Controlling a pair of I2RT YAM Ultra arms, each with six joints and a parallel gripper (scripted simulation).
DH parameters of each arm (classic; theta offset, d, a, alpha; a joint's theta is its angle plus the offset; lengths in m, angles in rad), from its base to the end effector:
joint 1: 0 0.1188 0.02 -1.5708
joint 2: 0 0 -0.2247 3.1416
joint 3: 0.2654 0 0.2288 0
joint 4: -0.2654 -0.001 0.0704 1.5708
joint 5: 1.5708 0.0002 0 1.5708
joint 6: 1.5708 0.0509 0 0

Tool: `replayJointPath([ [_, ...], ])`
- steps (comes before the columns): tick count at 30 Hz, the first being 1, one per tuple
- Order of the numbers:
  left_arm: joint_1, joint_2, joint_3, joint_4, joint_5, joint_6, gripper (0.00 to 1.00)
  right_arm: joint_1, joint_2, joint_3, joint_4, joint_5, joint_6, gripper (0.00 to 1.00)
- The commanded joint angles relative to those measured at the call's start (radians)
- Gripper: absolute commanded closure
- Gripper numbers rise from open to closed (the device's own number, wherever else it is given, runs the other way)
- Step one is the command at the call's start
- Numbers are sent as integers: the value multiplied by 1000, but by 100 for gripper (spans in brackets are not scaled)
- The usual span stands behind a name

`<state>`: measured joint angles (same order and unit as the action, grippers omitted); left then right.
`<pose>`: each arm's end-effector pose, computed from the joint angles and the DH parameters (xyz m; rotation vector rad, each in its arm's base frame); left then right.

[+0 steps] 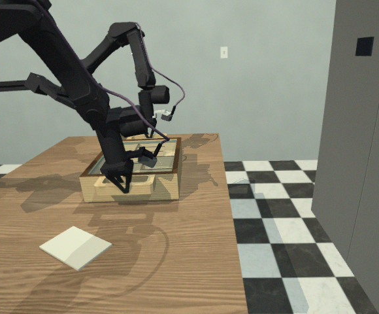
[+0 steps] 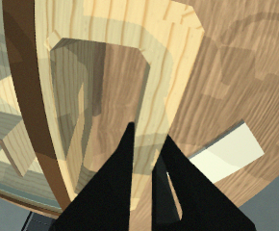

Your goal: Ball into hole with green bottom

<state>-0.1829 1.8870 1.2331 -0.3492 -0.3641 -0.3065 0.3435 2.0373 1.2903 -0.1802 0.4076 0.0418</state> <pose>0.3623 -0.0476 0.1461 -0.2878 2.4815 0.2692 0.3774 0.1146 0.1197 -0.1986 2.4148 -0.3360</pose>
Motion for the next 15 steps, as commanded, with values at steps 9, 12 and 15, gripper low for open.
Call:
replayJointPath([
  [9, 70, -53, -60, 69, 56, 82, 100, 16, -96, -18, -25, 146, 28, 100],
  [12, 61, -42, -12, -27, -13, 49, 100, -3, -87, 29, -60, 75, 1, 100],
  [15, 75, 7, 35, -41, 40, 69, 100, 3, -73, 81, -129, 117, 25, 100],
])
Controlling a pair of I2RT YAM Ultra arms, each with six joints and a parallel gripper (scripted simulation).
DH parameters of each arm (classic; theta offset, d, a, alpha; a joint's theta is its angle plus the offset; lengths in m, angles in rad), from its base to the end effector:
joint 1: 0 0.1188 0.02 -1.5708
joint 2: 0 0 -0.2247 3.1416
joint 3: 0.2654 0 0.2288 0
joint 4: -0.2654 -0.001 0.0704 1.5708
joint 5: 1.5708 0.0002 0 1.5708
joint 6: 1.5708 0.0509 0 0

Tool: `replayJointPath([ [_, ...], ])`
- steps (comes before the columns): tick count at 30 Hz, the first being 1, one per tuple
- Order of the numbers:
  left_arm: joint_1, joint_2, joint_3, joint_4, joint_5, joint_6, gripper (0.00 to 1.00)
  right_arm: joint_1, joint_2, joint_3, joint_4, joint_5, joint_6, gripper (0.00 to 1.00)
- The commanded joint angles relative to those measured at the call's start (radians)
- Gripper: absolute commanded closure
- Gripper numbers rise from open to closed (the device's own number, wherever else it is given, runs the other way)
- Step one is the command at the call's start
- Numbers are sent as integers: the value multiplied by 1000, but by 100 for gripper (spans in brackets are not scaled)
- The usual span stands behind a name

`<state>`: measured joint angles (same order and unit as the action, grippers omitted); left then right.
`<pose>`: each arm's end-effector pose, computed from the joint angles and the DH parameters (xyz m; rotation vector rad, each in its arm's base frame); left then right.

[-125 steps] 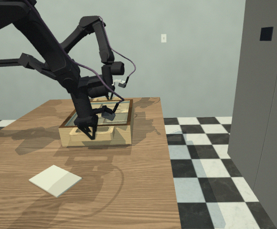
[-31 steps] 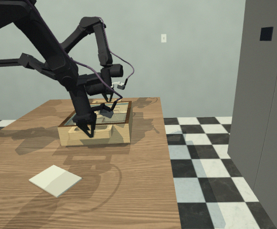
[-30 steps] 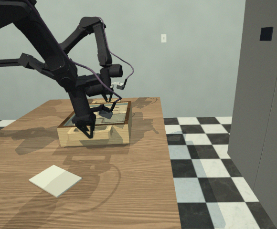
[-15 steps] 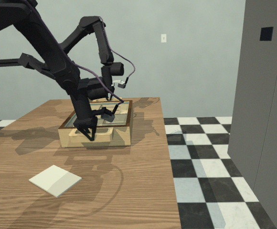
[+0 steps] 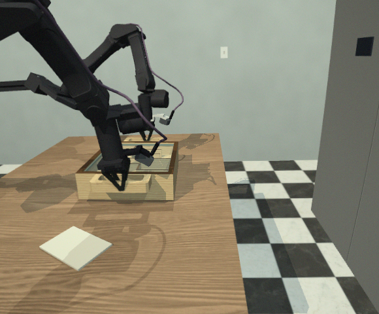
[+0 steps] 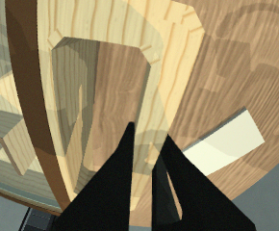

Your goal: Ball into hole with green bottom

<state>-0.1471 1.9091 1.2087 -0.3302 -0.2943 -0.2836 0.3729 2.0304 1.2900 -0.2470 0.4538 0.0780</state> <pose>0.3615 -0.0376 0.1321 -0.2778 2.5327 0.2180 0.3681 0.1211 0.1185 -0.1920 2.4496 -0.3871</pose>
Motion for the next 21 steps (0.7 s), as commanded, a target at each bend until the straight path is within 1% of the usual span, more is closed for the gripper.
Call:
replayJointPath([
  [1, 29, -30, 67, -82, -70, 26, 100, -37, -62, 87, -34, 32, -28, 100],
  [3, 22, -43, 65, -76, -102, 12, 100, -46, -60, 75, 37, -12, -46, 100],
  [4, 10, -55, 39, -55, -117, 8, 100, -52, -62, 58, 81, -21, -56, 100],
  [5, -17, -55, 10, -43, -130, -5, 100, -58, -53, 9, 108, -35, -62, 100],
  [6, -23, -64, -8, -20, -147, -10, 100, -64, -57, -11, 151, -47, -73, 100],
  [7, -9, -60, -7, -37, -117, 12, 100, -62, -52, -5, 92, -11, -51, 100],
  [9, -9, -60, -7, -37, -117, 12, 100, -62, -52, -5, 92, -11, -51, 100],
  [10, -7, -73, -37, 29, -142, 8, 100, -65, -52, -42, 175, -22, -69, 100],
  [11, 7, -83, -57, 83, -100, 38, 100, -53, -68, -52, 166, 31, -52, 100],
  [15, 12, -94, -98, 118, -114, 45, 100, -46, -85, -76, 217, 28, -67, 100],
  [17, 15, -97, -66, 69, -108, 45, 100, -45, -87, -48, 182, 26, -64, 100],
  [21, 16, -100, -47, 57, -114, 44, 100, -50, -85, -30, 177, 19, -71, 100],
])
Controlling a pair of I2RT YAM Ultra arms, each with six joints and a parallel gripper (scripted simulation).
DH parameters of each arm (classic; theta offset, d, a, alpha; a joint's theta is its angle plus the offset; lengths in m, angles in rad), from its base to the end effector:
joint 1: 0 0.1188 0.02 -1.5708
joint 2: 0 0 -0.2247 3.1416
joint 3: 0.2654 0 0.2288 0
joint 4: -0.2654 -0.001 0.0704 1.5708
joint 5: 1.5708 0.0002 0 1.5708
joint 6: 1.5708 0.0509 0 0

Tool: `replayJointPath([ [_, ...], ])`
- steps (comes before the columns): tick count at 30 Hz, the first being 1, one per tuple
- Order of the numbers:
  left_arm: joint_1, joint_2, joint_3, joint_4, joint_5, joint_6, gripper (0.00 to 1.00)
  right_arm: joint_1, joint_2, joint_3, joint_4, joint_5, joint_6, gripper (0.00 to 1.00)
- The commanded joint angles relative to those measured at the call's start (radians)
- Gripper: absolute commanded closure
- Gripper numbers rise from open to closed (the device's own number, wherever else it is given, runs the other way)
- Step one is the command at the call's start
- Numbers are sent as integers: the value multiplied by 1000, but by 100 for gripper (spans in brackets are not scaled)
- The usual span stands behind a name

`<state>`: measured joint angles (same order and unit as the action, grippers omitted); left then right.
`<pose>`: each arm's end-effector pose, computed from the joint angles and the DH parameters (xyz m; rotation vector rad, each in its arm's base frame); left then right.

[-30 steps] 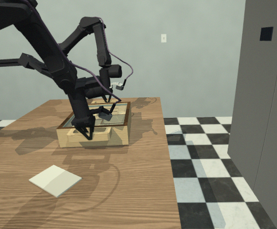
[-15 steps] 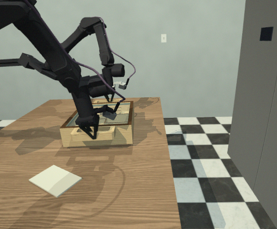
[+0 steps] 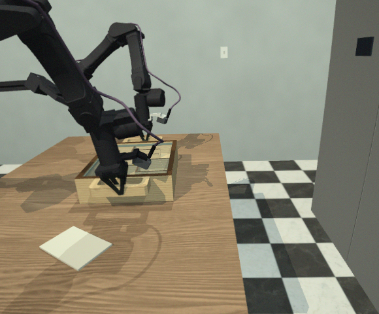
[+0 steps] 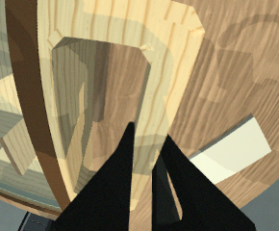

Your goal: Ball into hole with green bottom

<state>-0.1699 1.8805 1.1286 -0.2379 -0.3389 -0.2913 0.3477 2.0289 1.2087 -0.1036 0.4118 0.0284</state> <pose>0.3535 -0.0425 0.1268 -0.2784 2.4799 0.2448 0.3679 0.1127 0.1063 -0.2168 2.4096 -0.3439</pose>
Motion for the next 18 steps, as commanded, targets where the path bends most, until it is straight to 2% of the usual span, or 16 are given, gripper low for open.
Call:
replayJointPath([
  [1, 39, -72, 35, -35, -71, 52, 100, -26, -85, 50, 34, 59, -23, 100],
  [18, 56, -67, -7, 22, -29, 75, 100, -18, -93, 55, 6, 91, -18, 100],
])
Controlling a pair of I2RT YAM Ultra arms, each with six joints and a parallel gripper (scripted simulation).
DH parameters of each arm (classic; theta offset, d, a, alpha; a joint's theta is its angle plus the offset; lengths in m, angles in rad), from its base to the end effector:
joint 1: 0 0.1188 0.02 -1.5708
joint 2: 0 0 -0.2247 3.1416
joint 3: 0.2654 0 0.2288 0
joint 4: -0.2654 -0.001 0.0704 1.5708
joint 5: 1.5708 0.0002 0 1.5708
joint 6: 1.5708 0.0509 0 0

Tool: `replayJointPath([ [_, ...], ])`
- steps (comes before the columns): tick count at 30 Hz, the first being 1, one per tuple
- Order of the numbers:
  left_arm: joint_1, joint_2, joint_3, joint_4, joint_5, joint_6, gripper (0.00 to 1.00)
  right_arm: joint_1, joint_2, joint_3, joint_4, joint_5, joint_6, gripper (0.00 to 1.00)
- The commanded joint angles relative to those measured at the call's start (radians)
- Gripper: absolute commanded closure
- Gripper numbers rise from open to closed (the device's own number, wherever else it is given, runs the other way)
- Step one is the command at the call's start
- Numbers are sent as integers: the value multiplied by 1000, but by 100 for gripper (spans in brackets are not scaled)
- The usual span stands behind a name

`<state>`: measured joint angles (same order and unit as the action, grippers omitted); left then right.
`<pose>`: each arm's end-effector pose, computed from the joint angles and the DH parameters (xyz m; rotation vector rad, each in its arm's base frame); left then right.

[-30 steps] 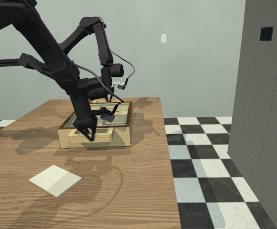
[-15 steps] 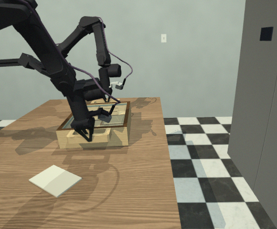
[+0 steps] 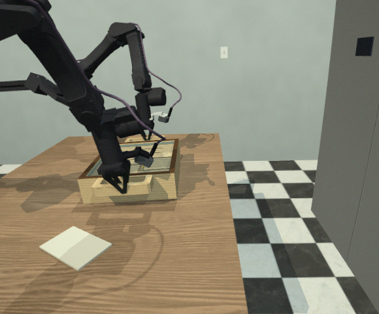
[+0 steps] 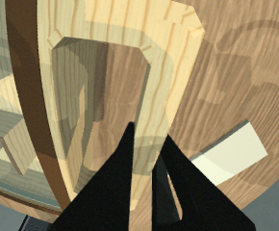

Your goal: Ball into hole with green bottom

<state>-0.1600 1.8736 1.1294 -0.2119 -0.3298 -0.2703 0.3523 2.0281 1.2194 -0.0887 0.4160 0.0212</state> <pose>0.3565 -0.0398 0.1309 -0.2659 2.4543 0.2337 0.3708 0.1155 0.1106 -0.2195 2.3842 -0.3400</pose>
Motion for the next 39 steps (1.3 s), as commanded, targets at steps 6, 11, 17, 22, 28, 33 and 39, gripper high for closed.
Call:
replayJointPath([
  [6, 69, -46, 36, -21, 35, 75, 100, -9, -93, 64, -84, 130, 22, 100],
  [11, 71, -10, 81, -117, -2, 49, 100, -22, -74, 118, -157, 83, 14, 100],
  [17, 58, -14, 112, -137, -38, 29, 100, -50, -43, 137, -106, 40, -3, 100],
  [22, 53, -5, 70, -133, -42, 26, 100, -57, -40, 124, -91, 30, -6, 100],
  [28, 50, -13, 54, -129, -31, 28, 100, -70, -40, 105, -106, 32, -1, 100],
  [33, 85, -5, 26, -21, 27, 75, 100, -29, -66, 97, -117, 143, 56, 100],
  [39, 93, -1, 2, 6, 22, 74, 100, -10, -64, 47, -89, 144, 41, 100],
])
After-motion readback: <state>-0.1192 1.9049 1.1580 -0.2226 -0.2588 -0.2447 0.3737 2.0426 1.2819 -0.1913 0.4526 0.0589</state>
